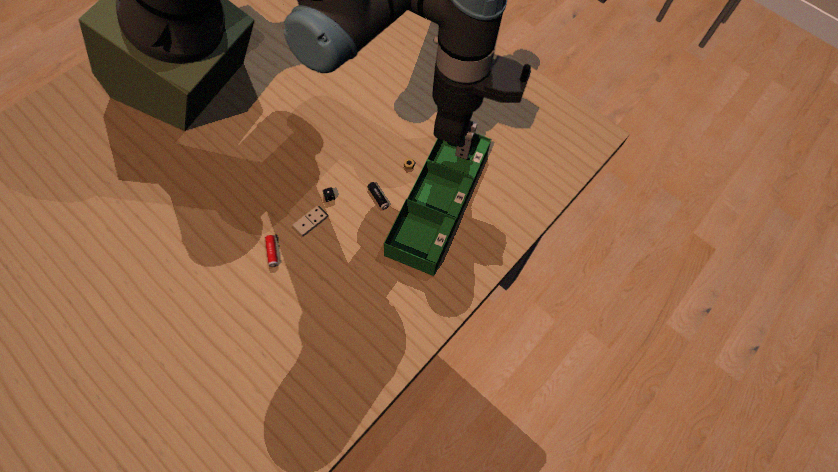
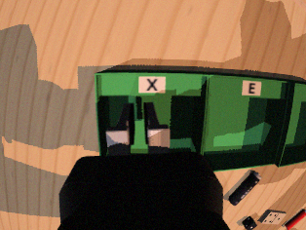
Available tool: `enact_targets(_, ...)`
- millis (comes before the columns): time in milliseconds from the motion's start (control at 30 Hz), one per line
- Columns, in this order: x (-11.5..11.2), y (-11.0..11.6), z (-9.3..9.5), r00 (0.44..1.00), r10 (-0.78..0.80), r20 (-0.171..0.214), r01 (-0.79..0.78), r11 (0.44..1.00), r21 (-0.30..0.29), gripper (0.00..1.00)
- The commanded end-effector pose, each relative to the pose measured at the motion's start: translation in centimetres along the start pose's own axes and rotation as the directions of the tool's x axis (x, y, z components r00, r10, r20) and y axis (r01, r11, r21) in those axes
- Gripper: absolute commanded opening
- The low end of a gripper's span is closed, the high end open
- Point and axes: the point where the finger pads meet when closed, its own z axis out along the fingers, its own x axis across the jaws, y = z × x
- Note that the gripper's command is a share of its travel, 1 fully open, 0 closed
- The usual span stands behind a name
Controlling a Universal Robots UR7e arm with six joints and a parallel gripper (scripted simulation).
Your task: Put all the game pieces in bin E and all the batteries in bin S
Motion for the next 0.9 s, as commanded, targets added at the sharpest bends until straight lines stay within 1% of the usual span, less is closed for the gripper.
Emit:
enact_targets(0, 0.0, 0.0, -0.4, 1.0, 0.0, 0.0, 0.0, 1.0, 0.001, 0.31)
enact_targets(433, 0.0, 0.0, -2.2, 1.0, 0.0, 0.0, 0.0, 1.0, 0.001, 0.31)
enact_targets(567, 0.0, 0.0, -2.4, 1.0, 0.0, 0.0, 0.0, 1.0, 0.001, 0.31)
enact_targets(800, 0.0, 0.0, -5.3, 1.0, 0.0, 0.0, 0.0, 1.0, 0.001, 0.31)
enact_targets(867, 0.0, 0.0, -5.6, 1.0, 0.0, 0.0, 0.0, 1.0, 0.001, 0.31)
